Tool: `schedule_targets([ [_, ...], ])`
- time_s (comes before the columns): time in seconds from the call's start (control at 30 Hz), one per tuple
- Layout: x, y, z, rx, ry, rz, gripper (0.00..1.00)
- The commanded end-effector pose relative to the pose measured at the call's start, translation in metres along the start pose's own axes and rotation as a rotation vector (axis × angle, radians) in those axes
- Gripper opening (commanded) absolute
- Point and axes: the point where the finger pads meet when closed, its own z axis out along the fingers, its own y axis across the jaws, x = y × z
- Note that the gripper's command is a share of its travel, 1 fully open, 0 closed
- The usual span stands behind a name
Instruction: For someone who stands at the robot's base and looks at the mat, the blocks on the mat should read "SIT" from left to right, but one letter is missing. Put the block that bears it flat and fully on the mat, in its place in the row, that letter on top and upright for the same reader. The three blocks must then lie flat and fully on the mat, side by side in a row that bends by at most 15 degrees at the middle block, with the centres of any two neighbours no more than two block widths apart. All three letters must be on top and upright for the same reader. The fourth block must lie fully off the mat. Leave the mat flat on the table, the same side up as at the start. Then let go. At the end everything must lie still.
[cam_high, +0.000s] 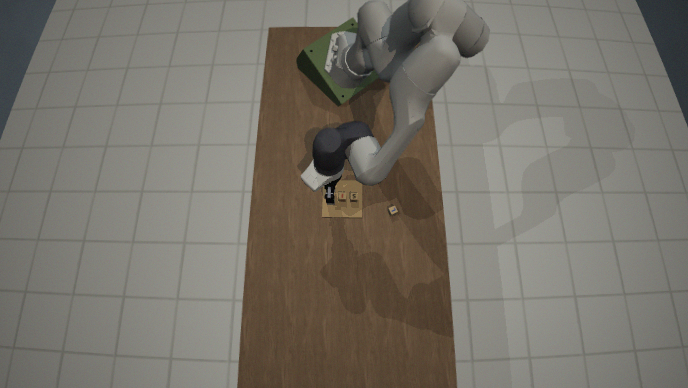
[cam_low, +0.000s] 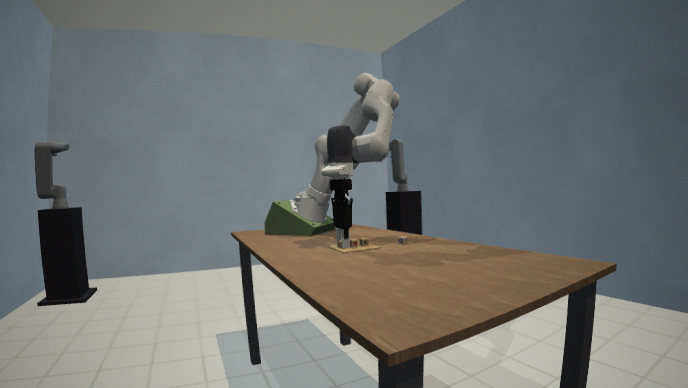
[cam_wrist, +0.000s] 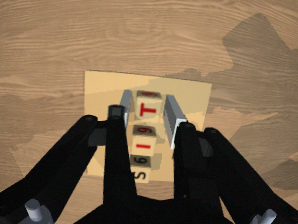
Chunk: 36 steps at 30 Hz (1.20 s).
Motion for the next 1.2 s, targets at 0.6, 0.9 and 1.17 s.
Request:
schedule_targets([
  [0.6,-0.001,0.0,-0.03,0.001,-0.001,-0.005,0.25],
  [0.9,-0.001,0.0,-0.077,0.001,-0.001,-0.005,0.25],
  [1.17,-0.001,0.0,-0.089,0.001,-0.001,-0.005,0.25],
])
